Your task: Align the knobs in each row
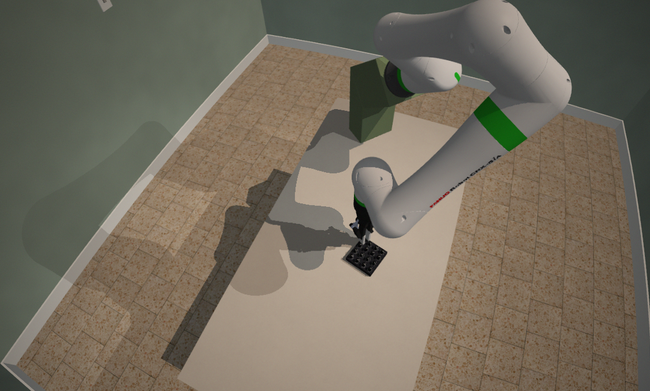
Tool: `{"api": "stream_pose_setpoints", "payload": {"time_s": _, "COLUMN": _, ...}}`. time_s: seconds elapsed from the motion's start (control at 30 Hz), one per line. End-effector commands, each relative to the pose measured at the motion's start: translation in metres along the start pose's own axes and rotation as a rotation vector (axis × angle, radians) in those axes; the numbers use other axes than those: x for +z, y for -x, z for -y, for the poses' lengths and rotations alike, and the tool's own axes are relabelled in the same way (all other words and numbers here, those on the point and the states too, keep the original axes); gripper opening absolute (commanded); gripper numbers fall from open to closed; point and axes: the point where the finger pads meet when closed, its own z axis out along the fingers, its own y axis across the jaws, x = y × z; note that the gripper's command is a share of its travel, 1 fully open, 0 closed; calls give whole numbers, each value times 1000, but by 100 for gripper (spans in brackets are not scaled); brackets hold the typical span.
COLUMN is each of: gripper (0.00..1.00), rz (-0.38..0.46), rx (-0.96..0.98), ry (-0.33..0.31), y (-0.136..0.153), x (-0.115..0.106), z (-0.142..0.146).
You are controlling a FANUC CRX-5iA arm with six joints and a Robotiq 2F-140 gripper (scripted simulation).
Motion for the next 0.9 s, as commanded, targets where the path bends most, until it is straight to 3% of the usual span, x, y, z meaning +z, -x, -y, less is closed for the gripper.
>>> {"api": "stream_pose_setpoints", "payload": {"time_s": 0.0, "gripper": 12, "rz": 0, "rx": 0, "ry": 0, "y": 0, "x": 0, "z": 0}}
{"api": "stream_pose_setpoints", "payload": {"time_s": 0.63, "gripper": 12, "rz": 0, "rx": 0, "ry": 0, "y": 0, "x": 0, "z": 0}}
{"api": "stream_pose_setpoints", "payload": {"time_s": 0.87, "gripper": 12, "rz": 0, "rx": 0, "ry": 0, "y": 0, "x": -10, "z": 0}}
